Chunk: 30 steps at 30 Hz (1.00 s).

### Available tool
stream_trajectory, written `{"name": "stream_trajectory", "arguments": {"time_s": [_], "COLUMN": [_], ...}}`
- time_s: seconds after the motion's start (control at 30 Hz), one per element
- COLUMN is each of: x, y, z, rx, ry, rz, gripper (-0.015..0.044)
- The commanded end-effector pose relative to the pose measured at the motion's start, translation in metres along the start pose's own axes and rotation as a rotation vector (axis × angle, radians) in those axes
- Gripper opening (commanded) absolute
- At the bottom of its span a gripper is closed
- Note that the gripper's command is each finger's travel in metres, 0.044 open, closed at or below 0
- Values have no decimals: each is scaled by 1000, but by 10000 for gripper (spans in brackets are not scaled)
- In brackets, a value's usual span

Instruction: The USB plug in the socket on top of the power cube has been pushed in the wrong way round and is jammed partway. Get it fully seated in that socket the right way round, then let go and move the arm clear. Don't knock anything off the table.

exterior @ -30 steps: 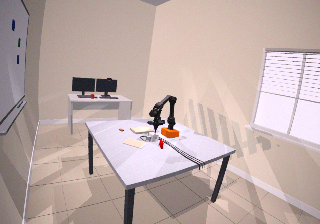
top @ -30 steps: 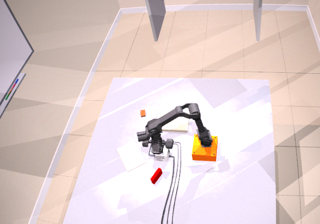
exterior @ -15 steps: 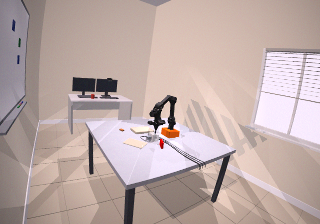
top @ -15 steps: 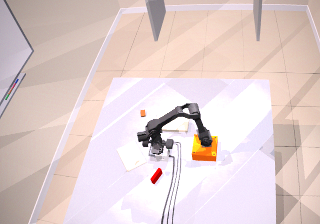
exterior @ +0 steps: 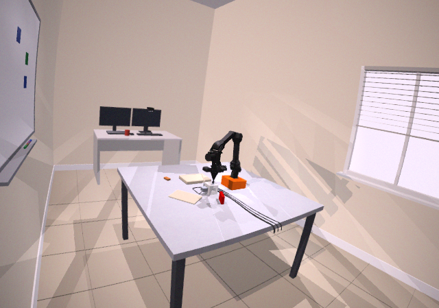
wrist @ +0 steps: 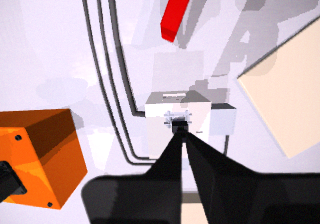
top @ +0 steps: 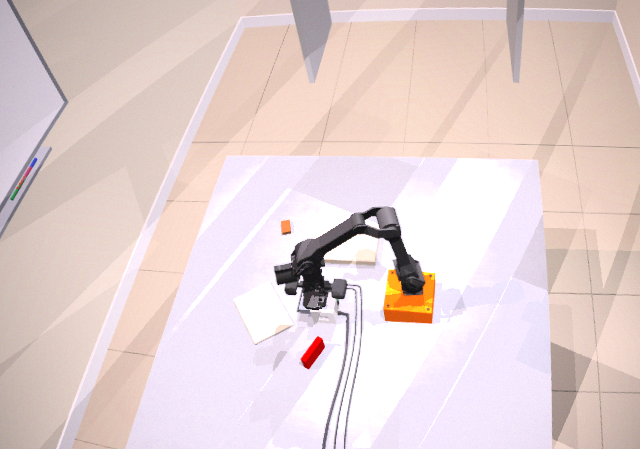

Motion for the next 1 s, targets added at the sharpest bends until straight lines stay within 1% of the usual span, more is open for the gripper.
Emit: {"name": "stream_trajectory", "arguments": {"time_s": [0.0, 0.97], "x": [0, 0], "y": [-1, -4], "z": [0, 0], "rx": [0, 0], "ry": [6, 6], "rz": [0, 0], "gripper": [0, 0]}}
Point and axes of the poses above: the point midway between the two fingers, 35 mm back from their tips, its own y axis back along the fingers, its own z axis across the jaws, x = y × z, the point moved 4 cm from there along y, back along the fingers, and after that the axes turned 11 degrees about y, right-handed, at the moved point
